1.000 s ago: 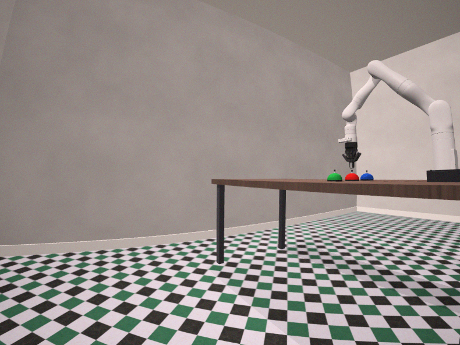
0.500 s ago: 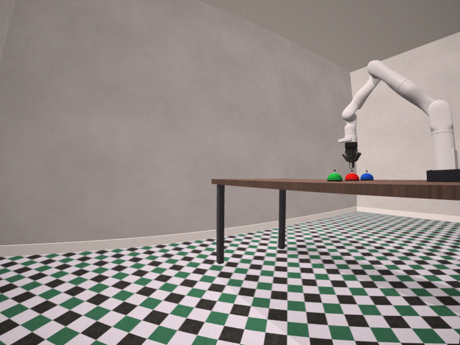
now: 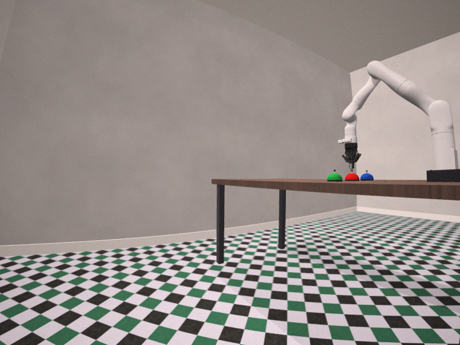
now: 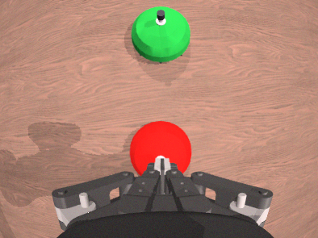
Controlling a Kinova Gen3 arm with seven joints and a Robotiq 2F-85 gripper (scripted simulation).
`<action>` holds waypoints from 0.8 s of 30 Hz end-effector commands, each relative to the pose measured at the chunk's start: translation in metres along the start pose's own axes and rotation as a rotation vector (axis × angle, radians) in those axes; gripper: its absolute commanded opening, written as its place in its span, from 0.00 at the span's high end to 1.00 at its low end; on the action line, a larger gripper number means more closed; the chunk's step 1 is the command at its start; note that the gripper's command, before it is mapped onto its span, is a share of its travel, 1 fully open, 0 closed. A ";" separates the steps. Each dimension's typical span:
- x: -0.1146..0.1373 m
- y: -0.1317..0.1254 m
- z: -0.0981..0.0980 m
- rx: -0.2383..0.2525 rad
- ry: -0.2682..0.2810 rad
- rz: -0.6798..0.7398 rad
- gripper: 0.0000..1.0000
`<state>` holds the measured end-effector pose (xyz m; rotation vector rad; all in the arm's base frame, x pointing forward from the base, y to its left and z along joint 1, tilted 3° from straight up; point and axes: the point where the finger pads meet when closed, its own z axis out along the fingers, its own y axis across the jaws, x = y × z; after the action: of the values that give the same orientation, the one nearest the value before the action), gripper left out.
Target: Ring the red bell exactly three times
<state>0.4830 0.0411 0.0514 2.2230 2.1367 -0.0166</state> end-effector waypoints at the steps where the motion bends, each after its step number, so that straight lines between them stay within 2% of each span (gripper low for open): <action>1: 0.000 -0.001 0.003 0.003 -0.001 0.000 1.00; 24: 0.000 -0.001 0.005 0.003 -0.001 0.000 1.00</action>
<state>0.4826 0.0407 0.0467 2.2241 2.1375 -0.0199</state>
